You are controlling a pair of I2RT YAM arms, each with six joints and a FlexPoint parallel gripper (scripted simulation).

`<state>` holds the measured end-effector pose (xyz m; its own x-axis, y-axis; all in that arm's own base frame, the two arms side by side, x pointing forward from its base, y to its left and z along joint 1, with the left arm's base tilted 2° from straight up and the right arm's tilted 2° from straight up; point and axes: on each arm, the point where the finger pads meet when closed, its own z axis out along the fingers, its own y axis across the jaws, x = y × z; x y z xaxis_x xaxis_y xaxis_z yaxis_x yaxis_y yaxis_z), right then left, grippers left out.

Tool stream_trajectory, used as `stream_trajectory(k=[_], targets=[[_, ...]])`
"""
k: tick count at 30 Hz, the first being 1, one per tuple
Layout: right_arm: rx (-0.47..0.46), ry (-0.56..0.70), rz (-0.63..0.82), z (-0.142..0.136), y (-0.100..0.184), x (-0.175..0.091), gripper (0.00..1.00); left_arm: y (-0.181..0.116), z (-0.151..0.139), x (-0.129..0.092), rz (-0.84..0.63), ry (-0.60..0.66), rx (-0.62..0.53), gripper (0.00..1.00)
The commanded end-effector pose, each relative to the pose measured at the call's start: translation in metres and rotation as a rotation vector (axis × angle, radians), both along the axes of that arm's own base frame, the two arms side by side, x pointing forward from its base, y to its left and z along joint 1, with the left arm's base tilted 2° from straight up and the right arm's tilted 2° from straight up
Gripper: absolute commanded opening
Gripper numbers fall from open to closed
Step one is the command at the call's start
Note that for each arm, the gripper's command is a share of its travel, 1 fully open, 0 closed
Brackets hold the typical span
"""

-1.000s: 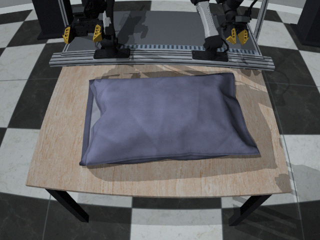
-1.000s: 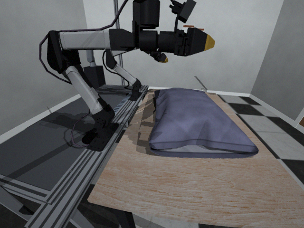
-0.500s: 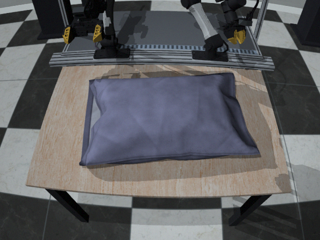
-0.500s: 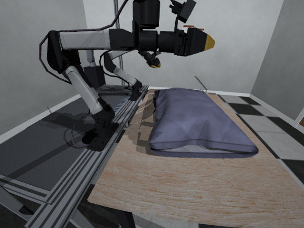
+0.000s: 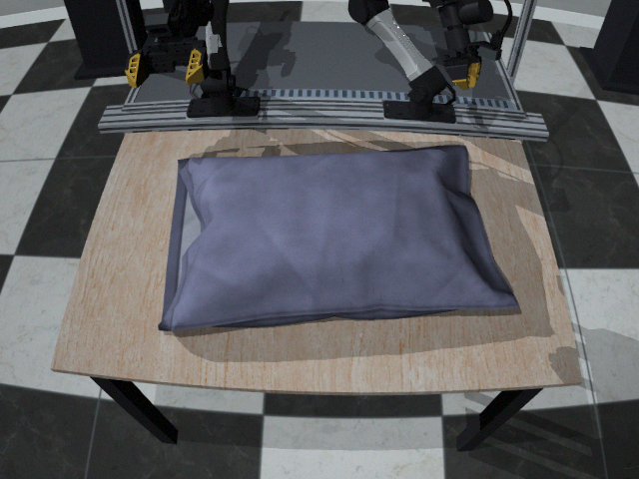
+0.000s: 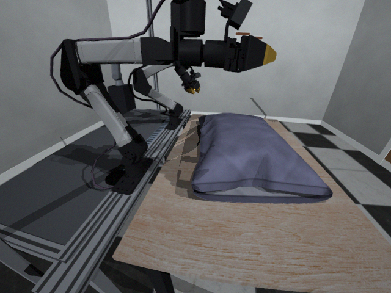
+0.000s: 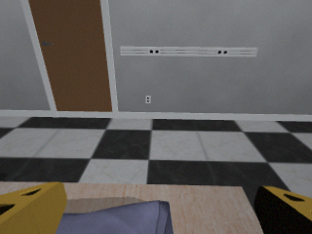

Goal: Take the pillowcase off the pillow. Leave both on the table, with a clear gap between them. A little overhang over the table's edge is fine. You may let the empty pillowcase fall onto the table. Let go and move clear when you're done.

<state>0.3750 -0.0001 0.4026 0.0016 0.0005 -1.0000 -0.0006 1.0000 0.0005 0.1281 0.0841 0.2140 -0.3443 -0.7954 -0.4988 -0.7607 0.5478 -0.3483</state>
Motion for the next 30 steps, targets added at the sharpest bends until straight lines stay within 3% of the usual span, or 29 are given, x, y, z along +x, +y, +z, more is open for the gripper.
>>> stream_trajectory(k=[1, 7, 8, 10, 13, 14, 16, 21, 27, 30], targets=[[-0.012, -0.020, -0.010, 0.010, -0.002, 0.000, 1.00, -0.002, -0.010, -0.011, 0.038, 0.022, -0.038, 0.45], [-0.012, -0.020, -0.010, 0.010, -0.002, 0.000, 1.00, -0.015, -0.036, -0.031, 0.211, 0.054, -0.229, 0.45], [-0.012, -0.020, -0.010, 0.010, -0.002, 0.000, 1.00, -0.014, -0.044, -0.030, 0.244, 0.061, -0.301, 0.45], [-0.012, -0.020, -0.010, 0.010, -0.002, 0.000, 1.00, -0.014, -0.044, -0.030, 0.244, 0.061, -0.301, 0.45], [-0.012, -0.020, -0.010, 0.010, -0.002, 0.000, 1.00, -0.019, -0.054, -0.023, 0.294, -0.004, -0.418, 0.45], [-0.012, -0.020, -0.010, 0.010, -0.002, 0.000, 1.00, -0.016, -0.051, -0.026, 0.282, 0.011, -0.375, 0.45], [-0.012, -0.020, -0.010, 0.010, -0.002, 0.000, 1.00, -0.017, -0.059, -0.028, 0.309, 0.025, -0.411, 0.45], [-0.012, -0.020, -0.010, 0.010, -0.002, 0.000, 1.00, -0.024, -0.069, -0.017, 0.368, -0.055, -0.577, 0.45], [-0.012, -0.020, -0.010, 0.010, -0.002, 0.000, 1.00, -0.025, -0.074, -0.017, 0.400, -0.065, -0.625, 0.45], [-0.012, -0.020, -0.010, 0.010, -0.002, 0.000, 1.00, -0.024, -0.076, -0.020, 0.387, -0.039, -0.570, 0.45]])
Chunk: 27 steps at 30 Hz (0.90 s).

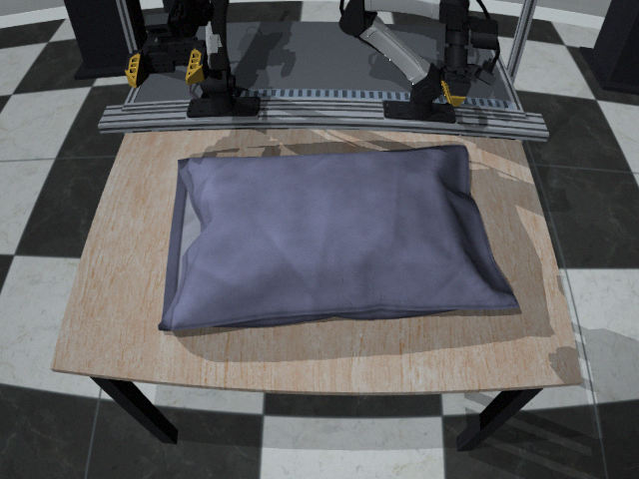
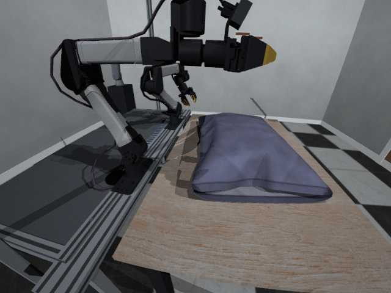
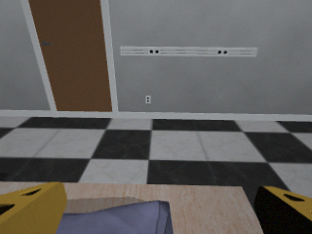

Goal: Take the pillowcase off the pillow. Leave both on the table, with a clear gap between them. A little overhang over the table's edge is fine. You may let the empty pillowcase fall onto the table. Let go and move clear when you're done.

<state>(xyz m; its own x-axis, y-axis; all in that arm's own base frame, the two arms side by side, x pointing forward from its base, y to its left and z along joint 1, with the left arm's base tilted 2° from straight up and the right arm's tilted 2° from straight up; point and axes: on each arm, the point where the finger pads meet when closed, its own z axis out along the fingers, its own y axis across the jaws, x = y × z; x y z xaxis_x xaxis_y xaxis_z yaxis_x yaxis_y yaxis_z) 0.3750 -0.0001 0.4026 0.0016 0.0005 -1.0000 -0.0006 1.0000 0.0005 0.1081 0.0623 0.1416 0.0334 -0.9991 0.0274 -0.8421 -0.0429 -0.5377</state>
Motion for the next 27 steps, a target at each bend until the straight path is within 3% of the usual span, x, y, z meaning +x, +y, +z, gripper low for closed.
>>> stream_trajectory(k=[1, 27], targets=[[-0.012, -0.020, -0.010, 0.010, -0.002, 0.000, 1.00, 0.000, -0.006, -0.001, -0.007, 0.019, 0.006, 0.45], [-0.012, -0.020, -0.010, 0.010, -0.002, 0.000, 1.00, 0.000, -0.033, 0.017, -0.002, 0.016, 0.009, 0.45]])
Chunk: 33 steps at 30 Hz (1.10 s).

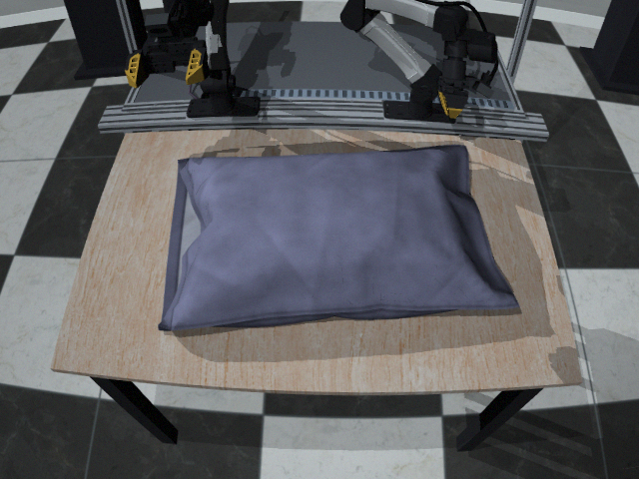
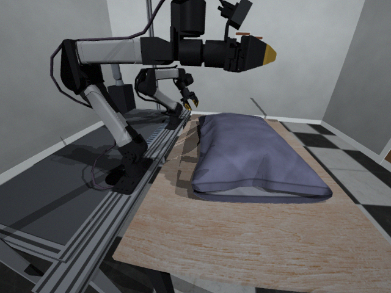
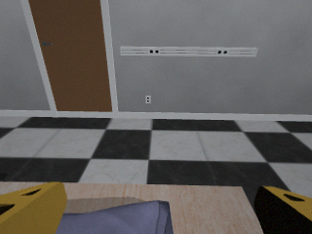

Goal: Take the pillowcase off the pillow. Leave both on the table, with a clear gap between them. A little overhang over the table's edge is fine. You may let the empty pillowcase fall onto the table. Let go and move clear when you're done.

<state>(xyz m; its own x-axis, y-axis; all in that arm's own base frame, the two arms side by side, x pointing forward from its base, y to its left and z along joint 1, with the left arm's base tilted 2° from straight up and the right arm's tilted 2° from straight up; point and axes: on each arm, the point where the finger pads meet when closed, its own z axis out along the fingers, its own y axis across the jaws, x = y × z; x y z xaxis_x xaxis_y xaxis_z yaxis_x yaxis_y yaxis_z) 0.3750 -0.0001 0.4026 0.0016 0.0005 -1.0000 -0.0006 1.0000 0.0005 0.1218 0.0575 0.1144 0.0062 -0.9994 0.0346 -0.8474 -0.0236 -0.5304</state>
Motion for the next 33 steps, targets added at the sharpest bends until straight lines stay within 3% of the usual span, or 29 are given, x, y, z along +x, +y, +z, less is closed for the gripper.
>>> stream_trajectory(k=[1, 33], targets=[[-0.012, -0.020, -0.010, 0.010, -0.002, 0.000, 1.00, 0.005, -0.008, 0.004, 0.026, 0.007, 0.017, 0.45], [-0.012, -0.020, -0.010, 0.010, -0.002, 0.000, 1.00, 0.004, -0.044, 0.024, 0.029, 0.025, -0.001, 0.45]])
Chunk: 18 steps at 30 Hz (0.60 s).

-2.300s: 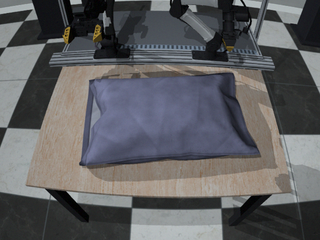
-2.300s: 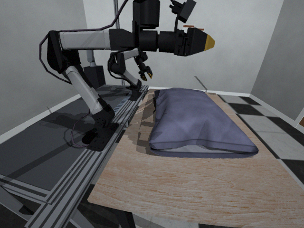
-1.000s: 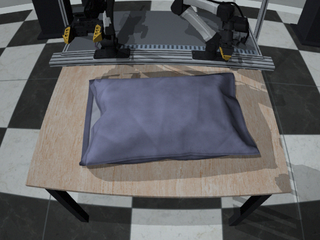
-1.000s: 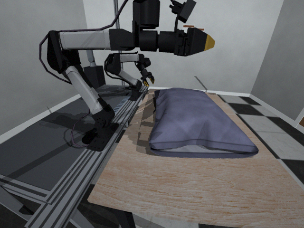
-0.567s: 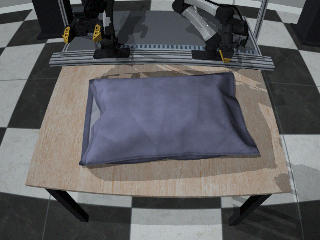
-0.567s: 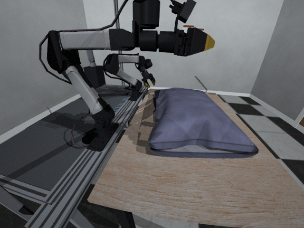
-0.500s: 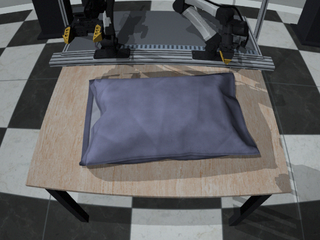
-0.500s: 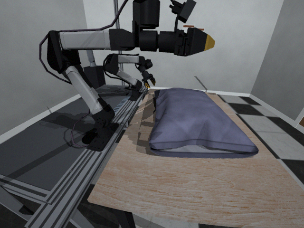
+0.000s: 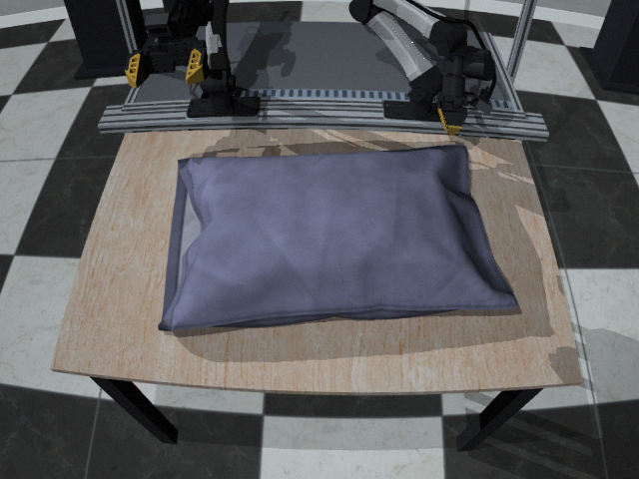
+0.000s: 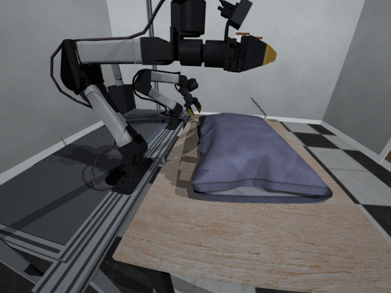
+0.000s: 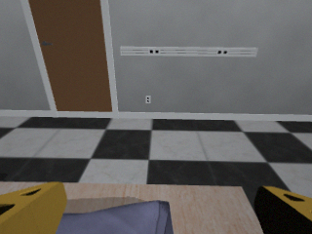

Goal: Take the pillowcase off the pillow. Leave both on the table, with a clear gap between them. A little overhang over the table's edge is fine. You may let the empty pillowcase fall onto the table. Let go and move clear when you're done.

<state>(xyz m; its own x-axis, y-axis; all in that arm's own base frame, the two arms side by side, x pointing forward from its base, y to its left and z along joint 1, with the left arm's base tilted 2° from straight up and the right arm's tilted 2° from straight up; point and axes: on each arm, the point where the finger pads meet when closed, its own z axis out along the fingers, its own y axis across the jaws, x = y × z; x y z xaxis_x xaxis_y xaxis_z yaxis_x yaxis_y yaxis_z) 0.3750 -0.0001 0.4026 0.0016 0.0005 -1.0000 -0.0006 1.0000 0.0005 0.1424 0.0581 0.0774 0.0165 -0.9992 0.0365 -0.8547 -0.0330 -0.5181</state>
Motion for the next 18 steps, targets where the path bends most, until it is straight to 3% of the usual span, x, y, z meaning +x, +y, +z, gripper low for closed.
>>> stream_trajectory(k=[1, 18], targets=[[-0.012, -0.020, -0.010, 0.010, -0.002, 0.000, 1.00, 0.004, -0.009, 0.005, 0.020, 0.010, 0.002, 0.45], [-0.012, -0.020, -0.010, 0.010, -0.002, 0.000, 1.00, 0.004, -0.027, 0.015, 0.020, 0.011, 0.005, 0.45]])
